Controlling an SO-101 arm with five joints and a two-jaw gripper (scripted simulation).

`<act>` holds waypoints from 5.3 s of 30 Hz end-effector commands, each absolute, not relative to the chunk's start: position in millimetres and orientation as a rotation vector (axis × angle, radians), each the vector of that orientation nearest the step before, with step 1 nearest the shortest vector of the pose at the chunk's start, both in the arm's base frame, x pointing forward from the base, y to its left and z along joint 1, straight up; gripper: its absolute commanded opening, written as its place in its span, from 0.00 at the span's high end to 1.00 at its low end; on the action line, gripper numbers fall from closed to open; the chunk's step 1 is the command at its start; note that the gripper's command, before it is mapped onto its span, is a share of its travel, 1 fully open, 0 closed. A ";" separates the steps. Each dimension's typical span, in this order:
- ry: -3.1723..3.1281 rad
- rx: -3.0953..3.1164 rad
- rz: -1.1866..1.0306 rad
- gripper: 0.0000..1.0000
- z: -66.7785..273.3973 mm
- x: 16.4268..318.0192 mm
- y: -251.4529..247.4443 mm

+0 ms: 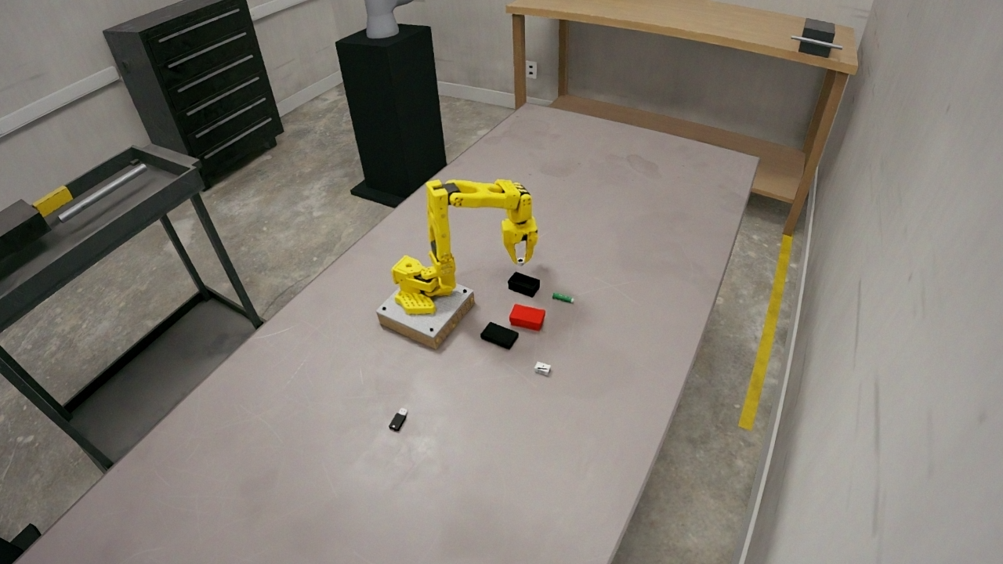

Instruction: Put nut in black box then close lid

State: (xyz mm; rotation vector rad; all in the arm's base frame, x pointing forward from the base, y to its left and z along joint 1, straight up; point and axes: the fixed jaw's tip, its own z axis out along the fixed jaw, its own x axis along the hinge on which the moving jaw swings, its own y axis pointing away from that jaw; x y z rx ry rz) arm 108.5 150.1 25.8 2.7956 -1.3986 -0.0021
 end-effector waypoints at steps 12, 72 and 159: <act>-1.934 2.479 0.000 0.93 26.9 111.8 145.3; -2.215 2.232 0.000 0.93 30.9 117.7 143.4; -2.215 2.232 0.000 0.93 17.4 122.1 144.1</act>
